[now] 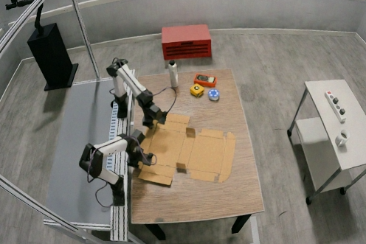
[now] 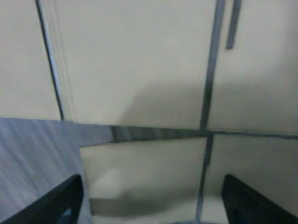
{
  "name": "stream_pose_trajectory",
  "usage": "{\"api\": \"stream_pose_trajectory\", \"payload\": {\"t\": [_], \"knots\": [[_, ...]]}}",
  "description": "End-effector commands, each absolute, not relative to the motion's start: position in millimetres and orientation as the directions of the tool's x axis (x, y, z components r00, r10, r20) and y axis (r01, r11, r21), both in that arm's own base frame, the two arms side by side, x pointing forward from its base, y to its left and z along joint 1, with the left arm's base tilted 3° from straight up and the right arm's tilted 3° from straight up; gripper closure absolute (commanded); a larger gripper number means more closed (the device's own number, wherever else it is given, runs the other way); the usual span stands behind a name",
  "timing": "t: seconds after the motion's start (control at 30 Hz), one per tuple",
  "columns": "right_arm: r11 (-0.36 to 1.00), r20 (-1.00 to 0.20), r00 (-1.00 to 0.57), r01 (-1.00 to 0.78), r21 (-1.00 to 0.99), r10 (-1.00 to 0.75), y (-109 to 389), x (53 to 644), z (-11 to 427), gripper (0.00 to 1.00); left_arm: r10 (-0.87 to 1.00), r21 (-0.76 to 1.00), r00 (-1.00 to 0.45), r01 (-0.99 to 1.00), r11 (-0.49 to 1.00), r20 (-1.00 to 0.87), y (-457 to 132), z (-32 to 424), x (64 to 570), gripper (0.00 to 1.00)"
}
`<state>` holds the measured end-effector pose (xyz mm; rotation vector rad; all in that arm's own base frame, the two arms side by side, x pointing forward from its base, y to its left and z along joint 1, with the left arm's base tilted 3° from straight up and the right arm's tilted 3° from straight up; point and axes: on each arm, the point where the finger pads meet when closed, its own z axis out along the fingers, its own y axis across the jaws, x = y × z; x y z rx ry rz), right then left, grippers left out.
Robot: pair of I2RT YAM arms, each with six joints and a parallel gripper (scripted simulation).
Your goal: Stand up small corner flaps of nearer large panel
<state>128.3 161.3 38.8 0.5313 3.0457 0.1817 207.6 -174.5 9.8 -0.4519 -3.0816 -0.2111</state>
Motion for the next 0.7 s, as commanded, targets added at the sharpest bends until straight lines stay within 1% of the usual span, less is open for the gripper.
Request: {"api": "stream_pose_trajectory", "payload": {"t": [0.0,0.67], "knots": [[0.926,-0.033,-0.939,0.33,0.182,0.342,179,137,51,0.24,0.279,0.168,-0.959,0.284,0.944,0.051,-170,-2,206,0.24],[0.923,-0.028,-0.936,0.34,0.181,0.351,186,137,65,0.24,0.279,0.167,-0.959,0.284,0.944,0.052,-170,-2,206,0.24]]}}
